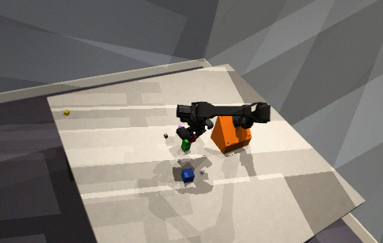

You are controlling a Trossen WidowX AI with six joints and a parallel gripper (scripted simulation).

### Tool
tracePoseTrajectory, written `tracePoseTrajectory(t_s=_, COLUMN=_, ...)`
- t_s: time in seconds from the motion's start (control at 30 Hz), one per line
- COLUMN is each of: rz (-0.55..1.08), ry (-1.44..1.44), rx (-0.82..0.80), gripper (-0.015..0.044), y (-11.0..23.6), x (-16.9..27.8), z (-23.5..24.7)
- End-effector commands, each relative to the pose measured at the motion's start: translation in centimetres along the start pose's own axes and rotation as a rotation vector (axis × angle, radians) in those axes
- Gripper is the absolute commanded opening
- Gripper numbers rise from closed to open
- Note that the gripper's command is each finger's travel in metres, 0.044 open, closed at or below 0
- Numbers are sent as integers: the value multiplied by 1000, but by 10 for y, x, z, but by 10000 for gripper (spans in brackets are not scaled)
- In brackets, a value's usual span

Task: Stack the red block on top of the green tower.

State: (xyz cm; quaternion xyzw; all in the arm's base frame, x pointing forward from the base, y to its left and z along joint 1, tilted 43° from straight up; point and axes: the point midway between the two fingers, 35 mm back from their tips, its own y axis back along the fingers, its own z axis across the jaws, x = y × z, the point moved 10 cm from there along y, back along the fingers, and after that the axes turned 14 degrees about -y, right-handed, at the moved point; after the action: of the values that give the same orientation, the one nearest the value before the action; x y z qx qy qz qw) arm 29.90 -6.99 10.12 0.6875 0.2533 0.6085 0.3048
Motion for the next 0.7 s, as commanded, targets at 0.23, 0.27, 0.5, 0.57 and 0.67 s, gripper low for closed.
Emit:
tracePoseTrajectory(t_s=0.23, rz=-8, ry=6, rx=-1, gripper=0, y=3, x=-51, z=-5)
tracePoseTrajectory(t_s=0.27, rz=-8, ry=6, rx=-1, gripper=0, y=3, x=-52, z=-5)
tracePoseTrajectory(t_s=0.5, rz=-7, ry=6, rx=-1, gripper=0, y=-8, x=-43, z=-5)
tracePoseTrajectory(t_s=0.57, rz=-6, ry=6, rx=-1, gripper=0, y=-14, x=-41, z=-6)
tracePoseTrajectory(t_s=0.67, rz=-6, ry=6, rx=-1, gripper=0, y=-16, x=-40, z=-6)
